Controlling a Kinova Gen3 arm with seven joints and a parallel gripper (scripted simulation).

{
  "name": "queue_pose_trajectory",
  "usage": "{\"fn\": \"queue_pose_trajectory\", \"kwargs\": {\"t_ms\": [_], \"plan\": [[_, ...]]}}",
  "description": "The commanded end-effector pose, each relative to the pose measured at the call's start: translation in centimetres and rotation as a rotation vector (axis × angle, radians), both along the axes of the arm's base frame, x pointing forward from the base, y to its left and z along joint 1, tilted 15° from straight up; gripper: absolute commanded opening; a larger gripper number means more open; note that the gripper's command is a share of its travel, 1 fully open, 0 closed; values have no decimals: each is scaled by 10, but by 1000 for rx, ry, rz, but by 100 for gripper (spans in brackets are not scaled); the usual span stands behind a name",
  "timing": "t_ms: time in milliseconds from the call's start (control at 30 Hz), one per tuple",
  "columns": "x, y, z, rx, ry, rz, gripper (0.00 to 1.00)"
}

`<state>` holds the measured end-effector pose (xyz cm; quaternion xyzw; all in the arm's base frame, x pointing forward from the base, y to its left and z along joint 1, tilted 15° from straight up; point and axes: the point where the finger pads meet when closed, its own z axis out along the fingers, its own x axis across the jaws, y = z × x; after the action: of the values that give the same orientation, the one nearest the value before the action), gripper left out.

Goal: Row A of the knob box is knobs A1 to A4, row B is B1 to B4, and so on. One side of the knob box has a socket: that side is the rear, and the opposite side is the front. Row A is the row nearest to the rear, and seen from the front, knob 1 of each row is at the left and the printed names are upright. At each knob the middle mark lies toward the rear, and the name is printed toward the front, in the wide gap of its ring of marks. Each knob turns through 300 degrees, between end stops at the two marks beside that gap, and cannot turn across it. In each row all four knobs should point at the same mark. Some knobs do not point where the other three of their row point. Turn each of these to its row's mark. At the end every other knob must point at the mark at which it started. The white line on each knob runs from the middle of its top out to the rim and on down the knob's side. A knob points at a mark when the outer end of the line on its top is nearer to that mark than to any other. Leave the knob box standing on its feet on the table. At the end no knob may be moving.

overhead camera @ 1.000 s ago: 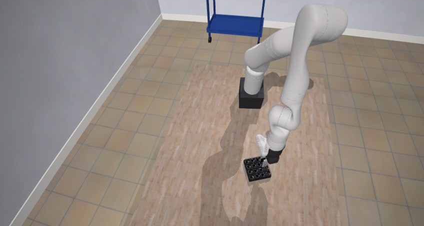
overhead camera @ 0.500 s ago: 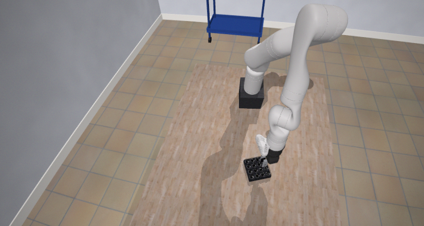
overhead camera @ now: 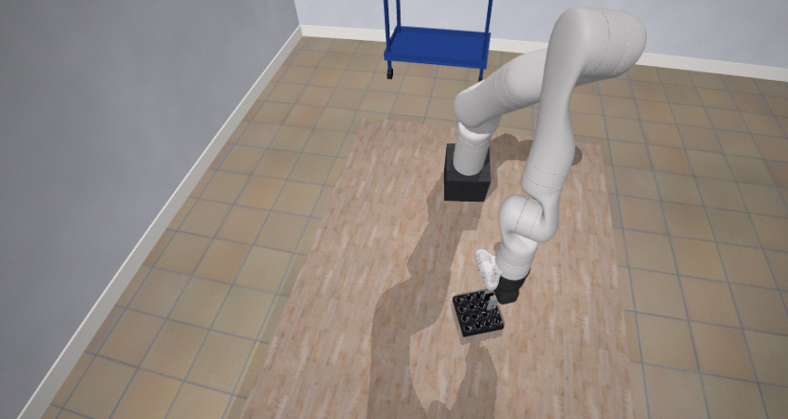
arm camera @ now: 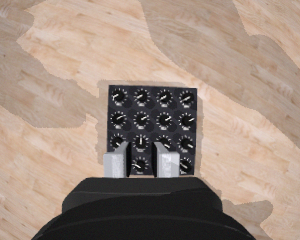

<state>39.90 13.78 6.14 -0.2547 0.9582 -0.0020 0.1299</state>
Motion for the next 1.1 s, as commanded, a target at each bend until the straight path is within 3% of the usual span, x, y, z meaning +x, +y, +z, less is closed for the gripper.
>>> {"fn": "queue_pose_trajectory", "kwargs": {"t_ms": [0,1067], "plan": [[-1,-1,0,-4,-2,13,46],[9,1,-32,-2,-4,14,46]]}}
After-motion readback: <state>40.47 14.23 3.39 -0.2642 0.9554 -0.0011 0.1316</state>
